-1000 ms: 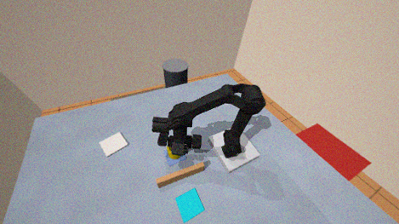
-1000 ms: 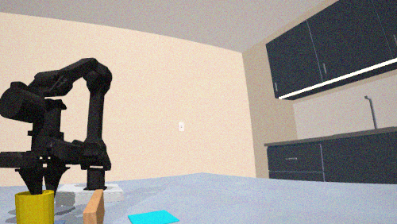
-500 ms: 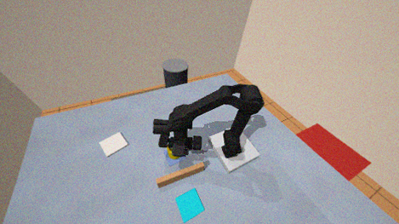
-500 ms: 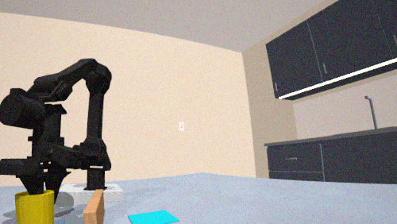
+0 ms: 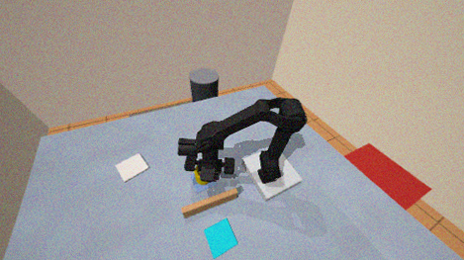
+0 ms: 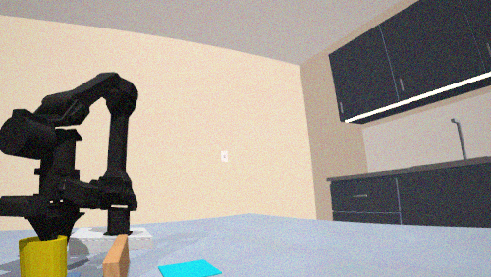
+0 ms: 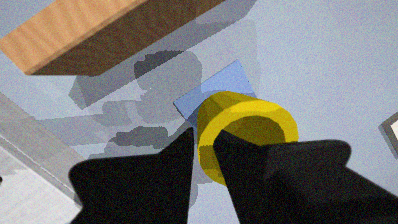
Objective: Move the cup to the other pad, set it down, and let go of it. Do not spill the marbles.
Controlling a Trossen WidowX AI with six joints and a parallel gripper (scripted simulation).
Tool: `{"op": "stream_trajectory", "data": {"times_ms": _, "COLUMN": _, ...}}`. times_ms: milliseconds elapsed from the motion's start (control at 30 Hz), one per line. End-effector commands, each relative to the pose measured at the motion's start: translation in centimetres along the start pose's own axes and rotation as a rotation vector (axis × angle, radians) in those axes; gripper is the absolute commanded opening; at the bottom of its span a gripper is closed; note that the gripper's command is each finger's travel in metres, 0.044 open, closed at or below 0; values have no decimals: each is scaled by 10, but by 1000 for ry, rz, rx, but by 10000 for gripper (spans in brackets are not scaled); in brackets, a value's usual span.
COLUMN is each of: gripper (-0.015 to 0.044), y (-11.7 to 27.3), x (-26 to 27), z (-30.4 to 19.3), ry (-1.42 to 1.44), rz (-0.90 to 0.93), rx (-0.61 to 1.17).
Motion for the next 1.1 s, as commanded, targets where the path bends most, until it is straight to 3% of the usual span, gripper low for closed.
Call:
{"op": "stream_trajectory", "data": {"times_ms": 0, "gripper": 60, "y": 0, "x": 0, "z": 0, "ry": 0, "rz": 0, "rx": 0}}
{"op": "stream_trajectory", "data": {"times_ms": 267, "gripper": 0, "y": 0, "x": 0, "z": 0, "ry": 0, "rz": 0, "rx": 0}}
{"op": "stream_trajectory", "data": {"times_ms": 1067, "gripper": 0, "y": 64, "x": -5, "z": 1, "ry": -4, "rz": 4, "rx": -1}}
Point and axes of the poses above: the point midway between the two fingers, 35 mm back from their tips, its own y axis back along the fingers, its own x axis across the jaws, z = x × y, the point moved 8 cm from there along y, back along the fingers, and after that the axes turned 14 degrees about -y, right-handed, at the moved point
